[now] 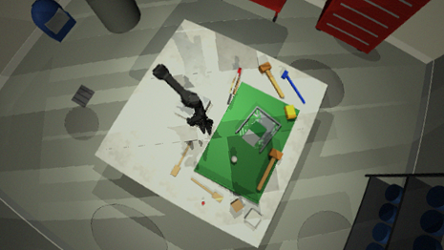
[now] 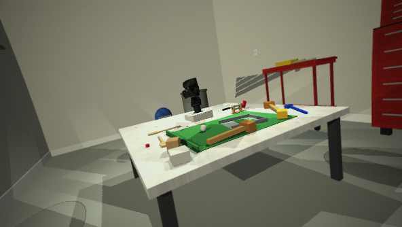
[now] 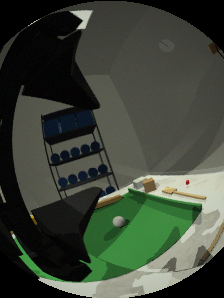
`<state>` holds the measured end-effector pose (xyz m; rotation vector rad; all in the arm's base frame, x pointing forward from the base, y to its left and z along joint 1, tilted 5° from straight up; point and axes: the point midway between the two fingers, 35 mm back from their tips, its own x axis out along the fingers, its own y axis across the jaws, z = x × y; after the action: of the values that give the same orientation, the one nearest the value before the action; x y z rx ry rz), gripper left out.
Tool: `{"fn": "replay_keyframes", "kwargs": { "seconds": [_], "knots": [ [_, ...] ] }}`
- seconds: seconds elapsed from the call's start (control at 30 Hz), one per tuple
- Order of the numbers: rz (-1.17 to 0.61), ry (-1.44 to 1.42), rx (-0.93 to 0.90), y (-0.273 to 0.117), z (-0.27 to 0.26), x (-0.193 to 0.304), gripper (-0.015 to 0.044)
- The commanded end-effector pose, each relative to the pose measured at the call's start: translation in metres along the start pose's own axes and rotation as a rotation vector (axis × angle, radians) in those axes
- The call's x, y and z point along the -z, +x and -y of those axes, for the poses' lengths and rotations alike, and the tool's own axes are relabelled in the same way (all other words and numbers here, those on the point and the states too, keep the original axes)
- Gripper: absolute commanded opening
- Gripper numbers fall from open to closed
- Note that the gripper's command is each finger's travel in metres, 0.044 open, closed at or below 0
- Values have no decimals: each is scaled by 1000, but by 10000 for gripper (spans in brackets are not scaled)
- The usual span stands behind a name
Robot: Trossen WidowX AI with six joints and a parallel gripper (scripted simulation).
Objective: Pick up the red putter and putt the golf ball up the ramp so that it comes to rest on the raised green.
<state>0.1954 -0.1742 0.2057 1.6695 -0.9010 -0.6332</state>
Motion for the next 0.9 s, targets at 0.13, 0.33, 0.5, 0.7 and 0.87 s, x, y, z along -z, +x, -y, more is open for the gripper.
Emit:
{"fn": "replay_keyframes", "kwargs": {
  "seconds": [0.13,0.33,0.5,0.7,0.87],
  "knots": [
    [-140,-422,164,6,26,33,440],
    [-514,-1126,338,-5,75,83,440],
    [-826,-1532,359,-24,105,109,440],
    [-1119,-1823,314,-44,127,127,440],
    [-1384,-2027,228,-65,143,140,440]
  ]
}}
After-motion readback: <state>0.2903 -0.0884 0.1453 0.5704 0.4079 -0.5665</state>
